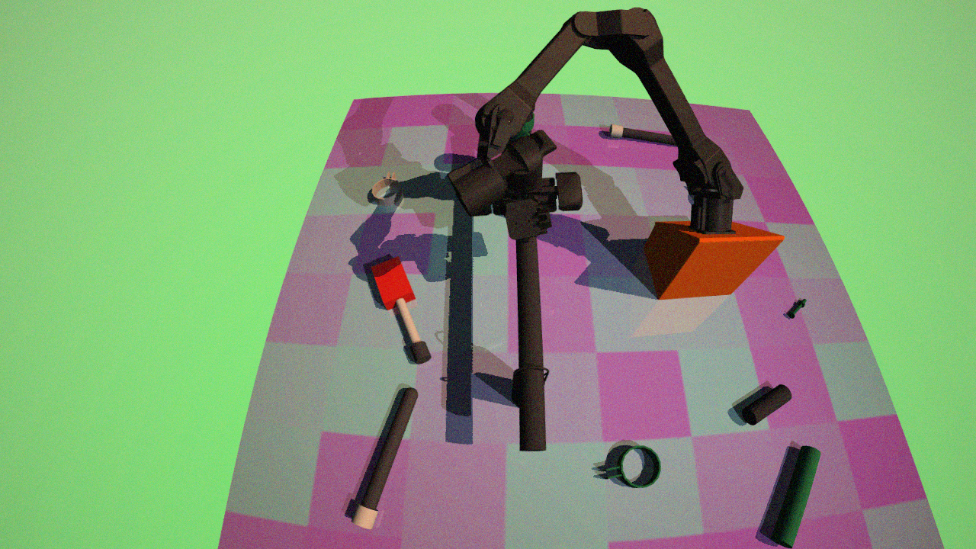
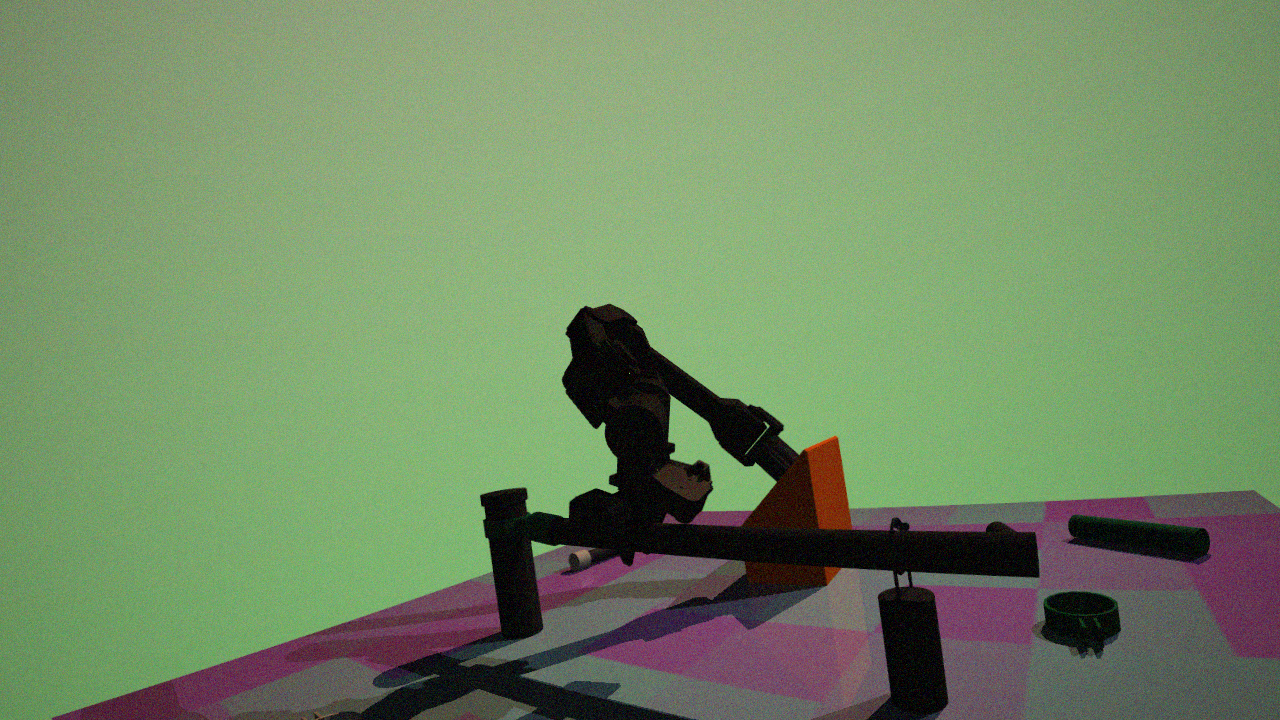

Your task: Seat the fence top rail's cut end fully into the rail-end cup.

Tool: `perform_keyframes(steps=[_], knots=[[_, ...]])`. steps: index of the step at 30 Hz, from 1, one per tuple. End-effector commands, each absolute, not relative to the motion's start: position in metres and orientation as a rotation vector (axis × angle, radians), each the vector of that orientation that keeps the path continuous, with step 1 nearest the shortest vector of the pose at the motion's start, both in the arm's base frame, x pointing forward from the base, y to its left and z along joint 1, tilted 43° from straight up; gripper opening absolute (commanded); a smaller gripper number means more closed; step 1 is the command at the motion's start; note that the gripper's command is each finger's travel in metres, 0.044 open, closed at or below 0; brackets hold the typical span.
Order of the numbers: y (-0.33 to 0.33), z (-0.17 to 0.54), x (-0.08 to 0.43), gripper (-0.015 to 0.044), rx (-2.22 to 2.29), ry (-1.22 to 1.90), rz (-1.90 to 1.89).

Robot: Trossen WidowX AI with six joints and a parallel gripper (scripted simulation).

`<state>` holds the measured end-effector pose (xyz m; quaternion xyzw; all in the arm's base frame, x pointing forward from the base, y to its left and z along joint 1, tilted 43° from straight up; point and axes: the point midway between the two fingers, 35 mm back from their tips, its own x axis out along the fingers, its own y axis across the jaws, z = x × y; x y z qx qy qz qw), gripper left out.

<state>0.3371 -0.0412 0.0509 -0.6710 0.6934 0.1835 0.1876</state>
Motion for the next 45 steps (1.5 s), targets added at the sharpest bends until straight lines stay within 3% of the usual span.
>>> perform_keyframes(steps=[1,45], knots=[[-0.043,0.063,0.341,0.0,-1.909,1.941,0.488],[-0.055,0.078,0.342,0.0,-1.909,1.941,0.488]])
